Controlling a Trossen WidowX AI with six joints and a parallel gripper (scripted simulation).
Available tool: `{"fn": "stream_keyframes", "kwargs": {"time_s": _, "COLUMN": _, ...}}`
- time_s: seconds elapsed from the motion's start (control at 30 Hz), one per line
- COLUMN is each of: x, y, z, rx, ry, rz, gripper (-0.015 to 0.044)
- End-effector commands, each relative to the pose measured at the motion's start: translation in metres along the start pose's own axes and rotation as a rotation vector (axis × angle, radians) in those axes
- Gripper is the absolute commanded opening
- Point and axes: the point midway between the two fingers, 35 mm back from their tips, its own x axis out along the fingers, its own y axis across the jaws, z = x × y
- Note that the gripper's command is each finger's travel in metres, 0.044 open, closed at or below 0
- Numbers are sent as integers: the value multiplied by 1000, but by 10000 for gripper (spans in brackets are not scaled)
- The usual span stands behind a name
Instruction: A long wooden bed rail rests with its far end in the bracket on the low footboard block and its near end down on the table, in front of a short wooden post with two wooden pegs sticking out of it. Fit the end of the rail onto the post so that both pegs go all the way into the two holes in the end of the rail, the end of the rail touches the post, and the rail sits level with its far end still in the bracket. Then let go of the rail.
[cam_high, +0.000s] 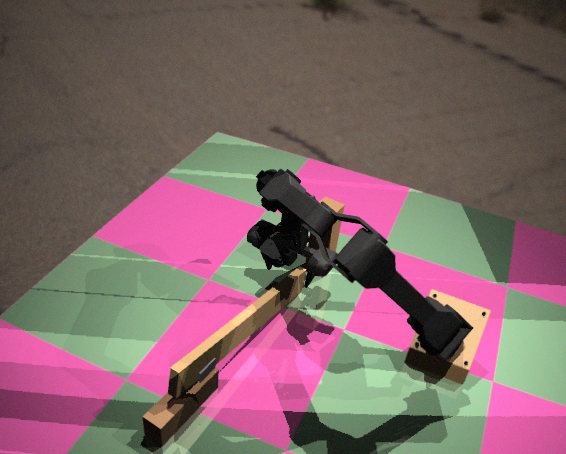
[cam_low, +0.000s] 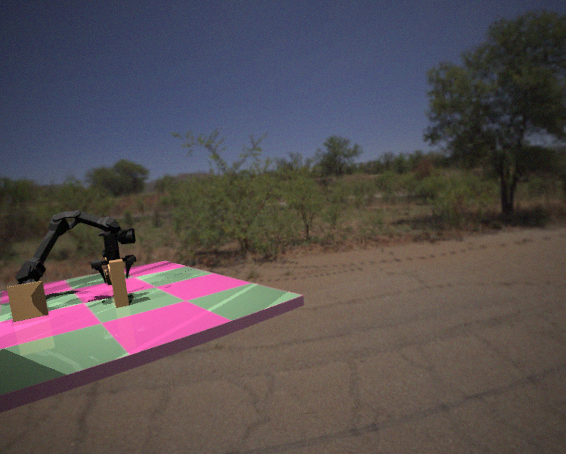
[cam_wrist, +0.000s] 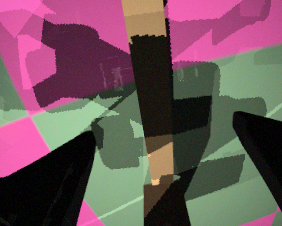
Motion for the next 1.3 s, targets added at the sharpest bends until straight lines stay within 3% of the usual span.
{"fn": "stream_keyframes", "kwargs": {"time_s": 0.0, "x": 8, "y": 1, "z": 0, "rx": 8, "ry": -6, "rz": 4, "gripper": 440}}
{"fn": "stream_keyframes", "kwargs": {"time_s": 0.97, "x": 51, "y": 4, "z": 1, "rx": 7, "ry": -10, "rz": 4, "gripper": 440}}
{"fn": "stream_keyframes", "kwargs": {"time_s": 1.27, "x": 51, "y": 4, "z": 1, "rx": 7, "ry": -10, "rz": 4, "gripper": 204}}
